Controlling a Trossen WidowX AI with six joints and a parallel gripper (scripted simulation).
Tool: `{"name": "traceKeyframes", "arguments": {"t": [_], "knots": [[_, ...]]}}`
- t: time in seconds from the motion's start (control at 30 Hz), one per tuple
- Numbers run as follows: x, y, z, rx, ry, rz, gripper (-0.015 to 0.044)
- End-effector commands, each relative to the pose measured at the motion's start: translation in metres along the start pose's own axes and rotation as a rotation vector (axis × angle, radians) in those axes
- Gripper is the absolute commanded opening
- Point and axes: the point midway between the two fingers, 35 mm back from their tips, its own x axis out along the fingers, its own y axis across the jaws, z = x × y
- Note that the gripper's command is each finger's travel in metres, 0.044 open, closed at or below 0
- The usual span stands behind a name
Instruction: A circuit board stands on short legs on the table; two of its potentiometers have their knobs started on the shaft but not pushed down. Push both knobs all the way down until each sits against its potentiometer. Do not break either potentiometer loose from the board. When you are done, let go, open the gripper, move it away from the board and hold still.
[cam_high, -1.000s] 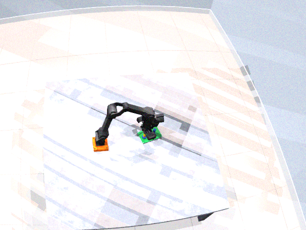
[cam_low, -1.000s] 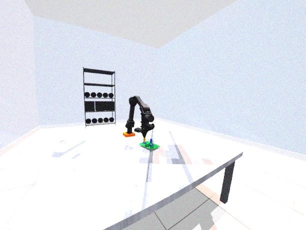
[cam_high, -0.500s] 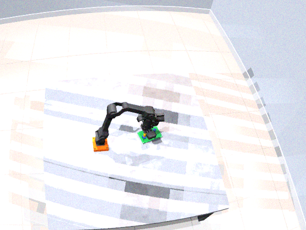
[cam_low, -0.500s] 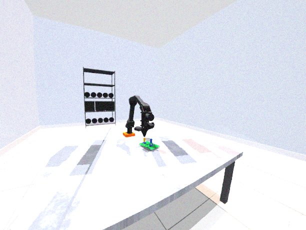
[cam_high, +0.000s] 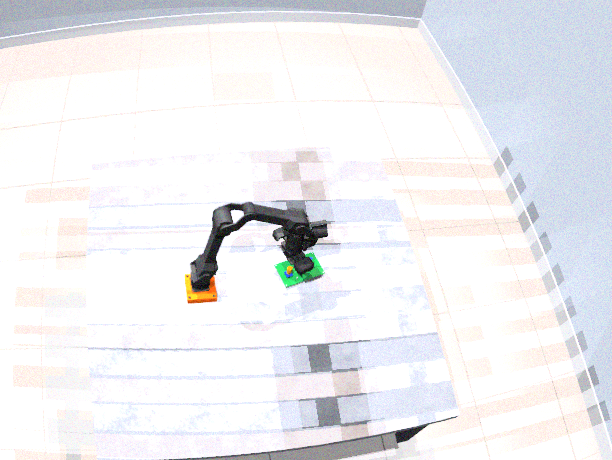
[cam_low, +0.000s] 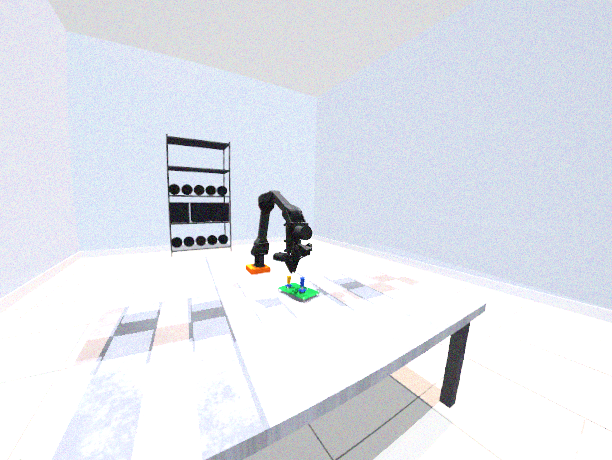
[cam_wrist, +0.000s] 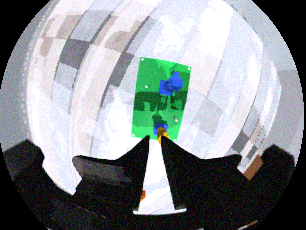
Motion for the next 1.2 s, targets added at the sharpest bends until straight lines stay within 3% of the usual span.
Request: {"name": "traceKeyframes", "arguments": {"t": [0.0, 1.17], "knots": [[-0.005, 0.006, 0.007, 0.031, -0.028, 0.001, 0.0000], [-0.022, -0.004, 0.035, 1.245, -0.008, 0.004, 0.0000]]}}
